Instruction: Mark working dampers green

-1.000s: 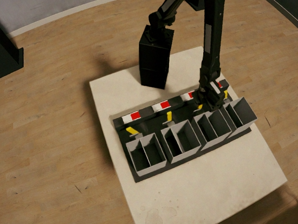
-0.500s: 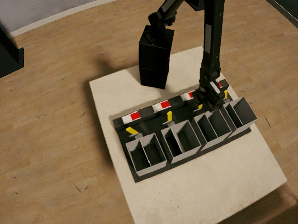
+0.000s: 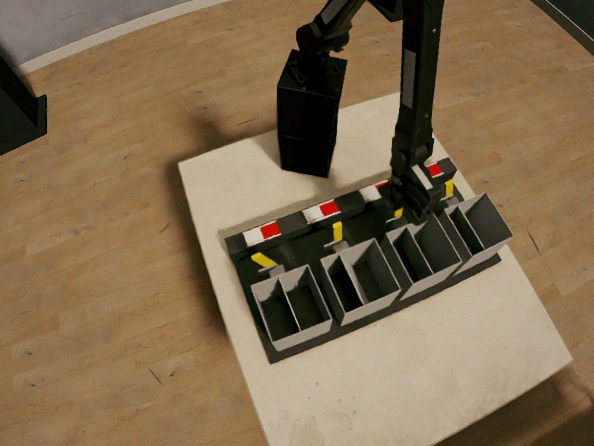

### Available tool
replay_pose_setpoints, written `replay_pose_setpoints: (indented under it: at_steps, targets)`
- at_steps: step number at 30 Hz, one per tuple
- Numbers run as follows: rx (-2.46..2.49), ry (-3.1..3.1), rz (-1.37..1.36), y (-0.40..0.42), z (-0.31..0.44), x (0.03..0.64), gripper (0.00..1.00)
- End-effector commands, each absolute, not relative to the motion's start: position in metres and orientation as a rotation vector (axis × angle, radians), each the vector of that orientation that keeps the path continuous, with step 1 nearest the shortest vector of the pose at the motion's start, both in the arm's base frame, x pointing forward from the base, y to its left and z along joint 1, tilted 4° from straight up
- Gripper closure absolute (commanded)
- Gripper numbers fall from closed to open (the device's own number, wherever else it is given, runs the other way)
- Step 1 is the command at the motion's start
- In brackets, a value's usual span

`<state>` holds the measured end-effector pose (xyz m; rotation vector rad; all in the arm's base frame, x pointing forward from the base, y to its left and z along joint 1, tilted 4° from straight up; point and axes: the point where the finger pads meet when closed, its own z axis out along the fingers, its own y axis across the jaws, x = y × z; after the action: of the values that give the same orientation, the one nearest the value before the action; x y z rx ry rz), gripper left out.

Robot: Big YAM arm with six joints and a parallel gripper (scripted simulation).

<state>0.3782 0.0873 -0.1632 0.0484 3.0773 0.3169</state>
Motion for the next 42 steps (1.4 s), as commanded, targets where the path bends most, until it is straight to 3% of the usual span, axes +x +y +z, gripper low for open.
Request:
replay_pose_setpoints:
  at_steps: [1, 24, 42]
  targets:
    - [0.049, 3.069, 0.356, 0.08, -0.168, 0.379, 0.83]
    - [0.041, 3.023, 0.592, 0.065, -0.171, 0.386, 0.83]
    - [0.044, 3.013, 0.624, 0.063, -0.17, 0.386, 0.83]
